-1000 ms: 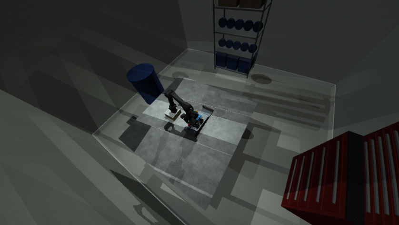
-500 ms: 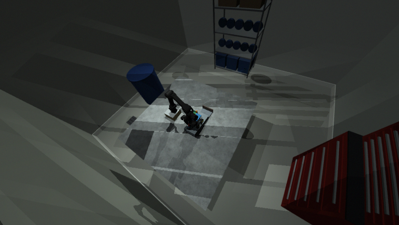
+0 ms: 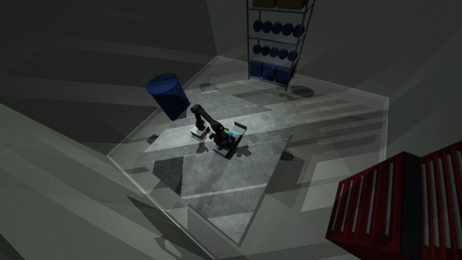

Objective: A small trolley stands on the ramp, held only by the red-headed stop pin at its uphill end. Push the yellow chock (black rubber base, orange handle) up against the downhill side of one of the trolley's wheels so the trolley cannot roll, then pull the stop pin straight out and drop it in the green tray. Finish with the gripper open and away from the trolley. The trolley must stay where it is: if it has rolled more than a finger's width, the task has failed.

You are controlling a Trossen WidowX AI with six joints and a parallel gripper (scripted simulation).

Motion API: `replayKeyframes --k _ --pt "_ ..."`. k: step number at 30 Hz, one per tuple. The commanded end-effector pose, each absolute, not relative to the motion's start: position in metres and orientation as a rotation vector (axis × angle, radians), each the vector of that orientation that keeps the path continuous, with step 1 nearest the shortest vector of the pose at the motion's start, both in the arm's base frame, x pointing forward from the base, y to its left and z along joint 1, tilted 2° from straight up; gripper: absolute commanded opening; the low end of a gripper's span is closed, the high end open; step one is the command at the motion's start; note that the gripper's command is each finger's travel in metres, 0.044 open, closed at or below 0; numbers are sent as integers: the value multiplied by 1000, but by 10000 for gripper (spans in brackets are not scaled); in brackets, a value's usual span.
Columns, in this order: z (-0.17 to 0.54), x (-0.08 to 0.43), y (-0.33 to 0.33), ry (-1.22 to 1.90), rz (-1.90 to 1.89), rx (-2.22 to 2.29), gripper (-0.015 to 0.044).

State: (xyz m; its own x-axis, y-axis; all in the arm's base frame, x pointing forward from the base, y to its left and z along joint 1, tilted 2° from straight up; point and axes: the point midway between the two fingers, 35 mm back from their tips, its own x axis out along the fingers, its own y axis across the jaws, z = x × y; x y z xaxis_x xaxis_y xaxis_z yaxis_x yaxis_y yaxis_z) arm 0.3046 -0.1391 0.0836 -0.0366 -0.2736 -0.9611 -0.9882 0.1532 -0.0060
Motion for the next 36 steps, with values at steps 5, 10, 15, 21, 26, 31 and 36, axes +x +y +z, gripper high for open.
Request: replayKeyframes --k 5,10,15,21,26,31,36 --pt "85 305 -139 1491 960 -1284 0" --pt "89 305 -138 1491 960 -1288 0" --pt "93 304 -138 1491 960 -1289 0" --pt "96 304 -137 1491 961 -1289 0" --pt "99 304 -136 1491 961 -1289 0" --pt "103 304 -135 1491 961 -1289 0" --pt "106 304 -134 1491 961 -1288 0"
